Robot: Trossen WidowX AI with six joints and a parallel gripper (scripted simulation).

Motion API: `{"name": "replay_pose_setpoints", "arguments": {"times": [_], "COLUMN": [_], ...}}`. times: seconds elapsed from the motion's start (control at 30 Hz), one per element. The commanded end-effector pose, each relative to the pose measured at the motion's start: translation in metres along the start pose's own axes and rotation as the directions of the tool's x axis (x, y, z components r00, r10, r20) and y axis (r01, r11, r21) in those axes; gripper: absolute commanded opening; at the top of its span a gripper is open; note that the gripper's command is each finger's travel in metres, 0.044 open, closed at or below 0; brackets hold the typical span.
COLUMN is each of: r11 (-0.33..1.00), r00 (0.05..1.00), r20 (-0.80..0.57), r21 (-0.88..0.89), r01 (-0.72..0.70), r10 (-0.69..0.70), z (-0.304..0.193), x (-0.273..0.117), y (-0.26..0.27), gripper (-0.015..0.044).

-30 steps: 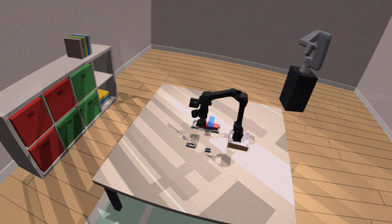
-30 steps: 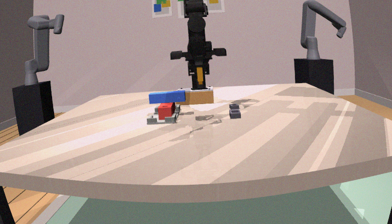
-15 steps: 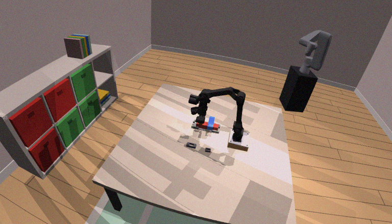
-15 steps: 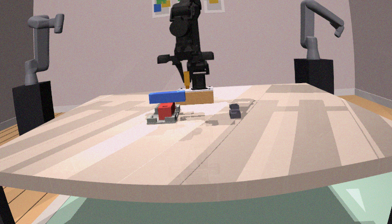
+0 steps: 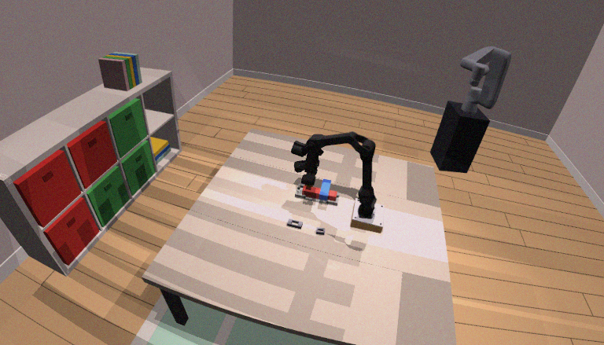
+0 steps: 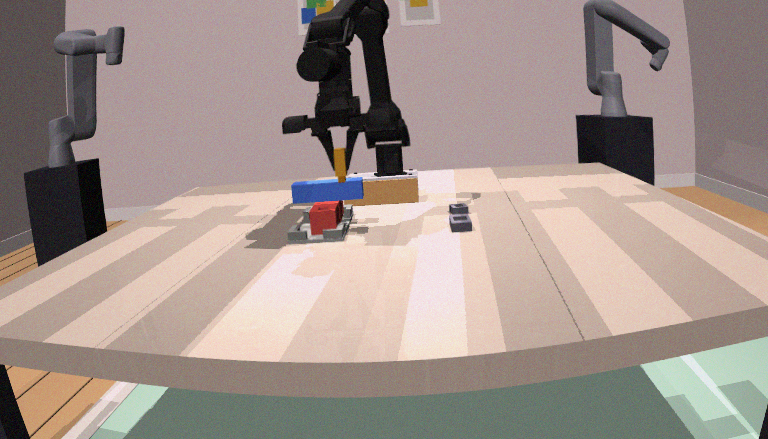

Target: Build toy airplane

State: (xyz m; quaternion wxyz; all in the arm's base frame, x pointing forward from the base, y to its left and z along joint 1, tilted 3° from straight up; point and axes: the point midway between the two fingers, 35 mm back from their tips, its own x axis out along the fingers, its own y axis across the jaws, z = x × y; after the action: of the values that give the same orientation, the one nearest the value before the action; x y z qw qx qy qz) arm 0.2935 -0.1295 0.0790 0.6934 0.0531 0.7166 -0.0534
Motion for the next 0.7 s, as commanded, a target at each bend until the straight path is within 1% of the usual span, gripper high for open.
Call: {"name": "replay_pose_setpoints", "arguments": {"times": [0.0, 0.27, 0.33, 0.37, 0.67], "r11": [1.0, 1.0, 1.0, 1.0, 1.0], "r00": [1.0, 1.0, 1.0, 1.0, 1.0], "r20": [0.007, 0.008, 0.008, 0.008, 0.008], "r21": [-0.001, 0.004, 0.004, 0.004, 0.004], "r01": [0.005, 0.005, 0.005, 0.005, 0.005], "r10": [-0.005, -0.005, -0.005, -0.005, -0.005], "z": [0.003, 0.003, 0.003, 0.003, 0.003], "x": [0.002, 0.007, 0.007, 0.007, 0.007], "y": [-0.015, -0.036, -0.036, -0.036, -0.036], "gripper": [0.0, 0.0, 0.0052, 0.0066, 0.0066]}}
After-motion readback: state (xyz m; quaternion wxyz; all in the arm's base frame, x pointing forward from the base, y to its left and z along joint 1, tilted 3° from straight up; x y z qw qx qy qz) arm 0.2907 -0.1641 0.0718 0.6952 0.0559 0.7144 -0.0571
